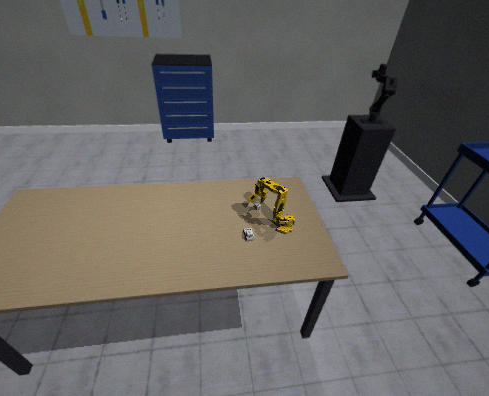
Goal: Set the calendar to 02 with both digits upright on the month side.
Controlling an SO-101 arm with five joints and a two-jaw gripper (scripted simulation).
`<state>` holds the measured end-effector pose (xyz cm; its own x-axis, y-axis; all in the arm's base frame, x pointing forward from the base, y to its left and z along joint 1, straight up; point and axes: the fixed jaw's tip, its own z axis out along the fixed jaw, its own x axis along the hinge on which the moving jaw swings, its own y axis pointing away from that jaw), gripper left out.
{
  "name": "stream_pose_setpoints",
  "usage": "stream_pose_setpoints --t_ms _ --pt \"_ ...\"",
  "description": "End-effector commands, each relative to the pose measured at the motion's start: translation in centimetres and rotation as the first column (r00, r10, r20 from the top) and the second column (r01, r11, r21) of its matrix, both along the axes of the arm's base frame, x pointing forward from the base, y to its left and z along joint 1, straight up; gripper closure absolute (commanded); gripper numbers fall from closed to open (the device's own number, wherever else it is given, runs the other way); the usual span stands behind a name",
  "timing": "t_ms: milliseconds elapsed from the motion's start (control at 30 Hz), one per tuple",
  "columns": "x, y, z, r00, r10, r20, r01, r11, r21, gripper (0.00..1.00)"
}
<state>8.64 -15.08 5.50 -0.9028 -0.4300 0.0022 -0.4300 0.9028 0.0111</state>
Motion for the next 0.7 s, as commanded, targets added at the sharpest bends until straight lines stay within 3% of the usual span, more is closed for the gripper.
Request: stream_pose_setpoints --t_ms 0,667 --pt "0.12 -0.62 2.18 0.999 -0.015 0.034 0.017 0.998 -0.056 0.64" --pt "0.06 -0.51 2.7 0.999 -0.015 0.034 0.017 0.998 -0.056 0.64"
